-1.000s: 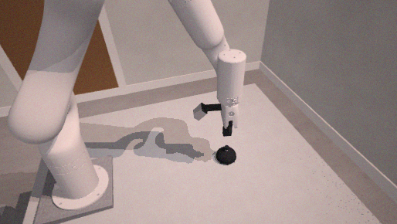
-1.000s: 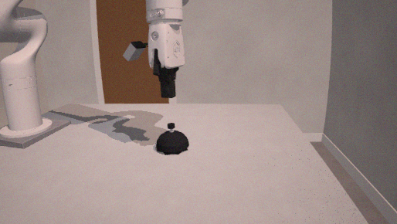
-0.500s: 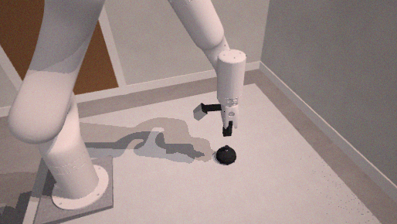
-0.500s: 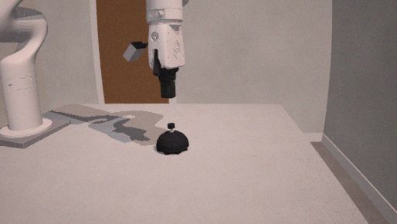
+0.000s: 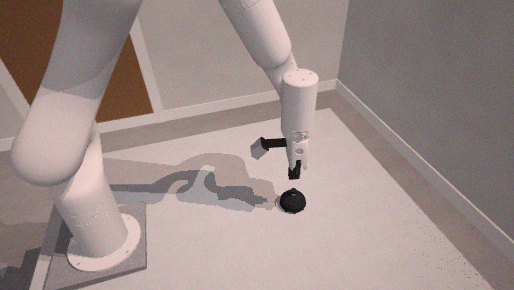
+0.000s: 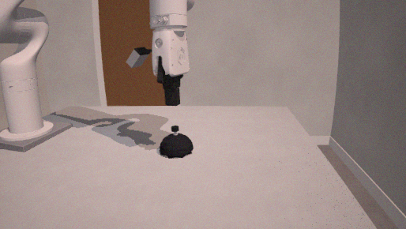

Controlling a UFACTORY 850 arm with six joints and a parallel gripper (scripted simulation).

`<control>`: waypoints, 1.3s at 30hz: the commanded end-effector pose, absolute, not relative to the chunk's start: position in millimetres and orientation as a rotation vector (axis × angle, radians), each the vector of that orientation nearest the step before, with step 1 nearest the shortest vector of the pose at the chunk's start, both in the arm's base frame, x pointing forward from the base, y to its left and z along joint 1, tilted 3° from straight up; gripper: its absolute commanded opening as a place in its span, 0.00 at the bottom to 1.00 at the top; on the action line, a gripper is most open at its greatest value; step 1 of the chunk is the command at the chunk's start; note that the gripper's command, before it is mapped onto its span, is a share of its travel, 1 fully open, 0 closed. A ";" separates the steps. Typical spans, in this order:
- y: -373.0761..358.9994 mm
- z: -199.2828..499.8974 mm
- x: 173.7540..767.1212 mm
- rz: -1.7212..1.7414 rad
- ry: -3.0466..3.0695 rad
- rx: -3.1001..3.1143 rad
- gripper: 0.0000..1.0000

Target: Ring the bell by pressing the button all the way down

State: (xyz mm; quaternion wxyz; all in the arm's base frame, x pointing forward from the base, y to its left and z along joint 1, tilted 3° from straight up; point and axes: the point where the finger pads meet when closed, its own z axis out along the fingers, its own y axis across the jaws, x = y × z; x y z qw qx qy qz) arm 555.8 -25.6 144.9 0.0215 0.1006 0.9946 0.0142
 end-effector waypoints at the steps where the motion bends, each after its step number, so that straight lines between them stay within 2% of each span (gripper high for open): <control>1: -25.6 139.2 557.2 0.044 3.081 0.311 0.00; 39: -25.2 98.2 560.2 0.044 3.081 0.311 0.00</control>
